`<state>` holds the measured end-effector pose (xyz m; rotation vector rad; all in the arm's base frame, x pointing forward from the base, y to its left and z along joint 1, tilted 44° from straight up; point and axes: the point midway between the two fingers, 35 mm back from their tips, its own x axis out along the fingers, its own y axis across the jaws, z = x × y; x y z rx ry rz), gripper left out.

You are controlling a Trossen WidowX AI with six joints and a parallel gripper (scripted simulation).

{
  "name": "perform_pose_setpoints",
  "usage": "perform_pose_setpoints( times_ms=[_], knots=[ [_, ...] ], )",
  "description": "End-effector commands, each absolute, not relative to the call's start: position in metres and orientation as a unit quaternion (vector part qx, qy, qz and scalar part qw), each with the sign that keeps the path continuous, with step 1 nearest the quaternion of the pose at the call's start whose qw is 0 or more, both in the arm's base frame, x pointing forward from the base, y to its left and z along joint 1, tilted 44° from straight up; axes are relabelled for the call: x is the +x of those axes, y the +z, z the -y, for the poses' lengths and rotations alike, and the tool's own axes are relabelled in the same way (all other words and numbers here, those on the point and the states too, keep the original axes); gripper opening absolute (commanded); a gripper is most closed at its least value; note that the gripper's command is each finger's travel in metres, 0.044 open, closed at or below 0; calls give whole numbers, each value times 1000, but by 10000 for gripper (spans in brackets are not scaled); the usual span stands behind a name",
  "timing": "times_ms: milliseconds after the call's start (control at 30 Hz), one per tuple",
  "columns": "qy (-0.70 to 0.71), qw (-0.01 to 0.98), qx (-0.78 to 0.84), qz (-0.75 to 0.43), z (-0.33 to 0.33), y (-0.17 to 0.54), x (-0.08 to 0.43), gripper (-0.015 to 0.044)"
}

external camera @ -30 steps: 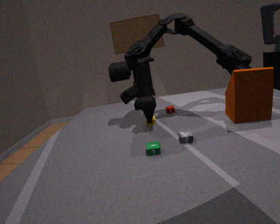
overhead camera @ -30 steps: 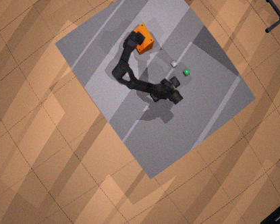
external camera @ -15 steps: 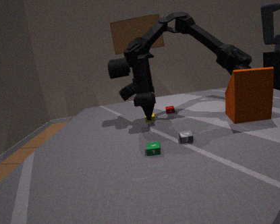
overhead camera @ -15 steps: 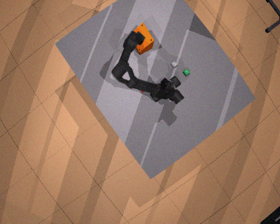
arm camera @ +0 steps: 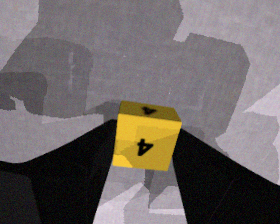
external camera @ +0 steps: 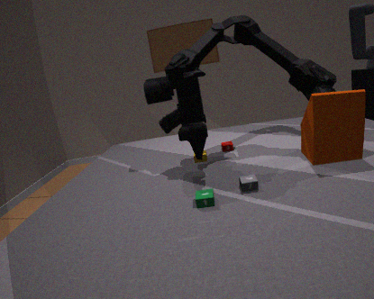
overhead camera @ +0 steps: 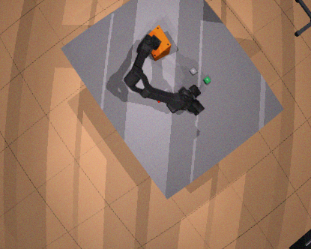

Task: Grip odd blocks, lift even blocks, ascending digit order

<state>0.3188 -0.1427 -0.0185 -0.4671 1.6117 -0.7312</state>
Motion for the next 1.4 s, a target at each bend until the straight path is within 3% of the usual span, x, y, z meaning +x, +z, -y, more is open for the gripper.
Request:
perform_pose_setpoints(
  times_ms=[0, 533, 900, 1267, 1367],
  knots=[
    [-317, 609, -201, -698, 146, -23, 318, 120],
    [-317, 609, -201, -698, 152, -29, 316, 120],
    [-317, 609, -201, -698, 152, -29, 316, 400],
    [-317, 610, -200, -698, 128, -3, 322, 400],
    [-316, 610, -200, -699, 113, 13, 329, 321]
  ],
)
